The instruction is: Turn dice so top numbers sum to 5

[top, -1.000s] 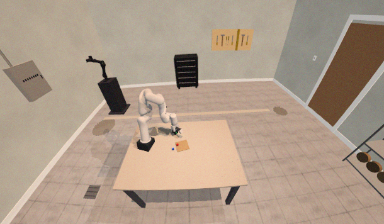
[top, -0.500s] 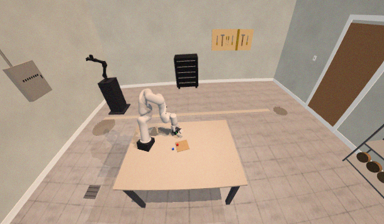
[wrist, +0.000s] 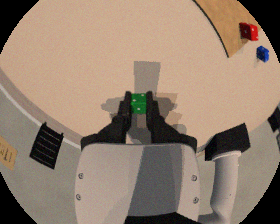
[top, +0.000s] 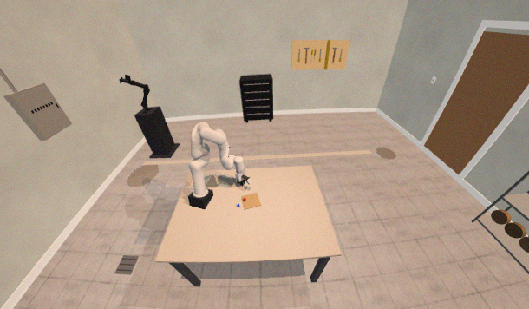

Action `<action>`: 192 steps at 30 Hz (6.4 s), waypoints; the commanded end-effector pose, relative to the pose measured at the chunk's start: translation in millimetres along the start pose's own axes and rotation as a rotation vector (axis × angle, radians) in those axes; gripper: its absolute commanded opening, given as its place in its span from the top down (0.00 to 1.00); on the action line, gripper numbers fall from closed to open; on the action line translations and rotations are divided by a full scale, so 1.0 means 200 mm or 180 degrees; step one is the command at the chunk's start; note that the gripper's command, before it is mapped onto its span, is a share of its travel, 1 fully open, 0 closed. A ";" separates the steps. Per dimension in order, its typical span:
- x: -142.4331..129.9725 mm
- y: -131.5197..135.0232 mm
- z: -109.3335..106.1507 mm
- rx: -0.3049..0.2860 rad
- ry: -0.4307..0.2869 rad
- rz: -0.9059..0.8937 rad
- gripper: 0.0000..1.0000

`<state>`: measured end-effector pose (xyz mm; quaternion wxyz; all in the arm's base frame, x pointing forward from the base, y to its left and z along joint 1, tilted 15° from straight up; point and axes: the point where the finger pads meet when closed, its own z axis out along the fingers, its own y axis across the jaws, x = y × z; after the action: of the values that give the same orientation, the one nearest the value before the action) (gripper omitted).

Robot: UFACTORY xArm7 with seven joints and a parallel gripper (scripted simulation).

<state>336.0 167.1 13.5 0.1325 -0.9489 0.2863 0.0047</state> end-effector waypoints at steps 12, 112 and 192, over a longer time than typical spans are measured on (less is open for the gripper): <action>0.00 0.00 0.00 0.0005 0.0007 0.0000 0.85; 0.90 0.55 -0.47 0.0003 0.0008 -0.1647 0.85; 0.91 0.55 -0.05 0.0004 0.0008 -0.1647 0.85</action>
<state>425.4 -20.5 -21.3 0.1301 -0.9905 0.0339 -0.0290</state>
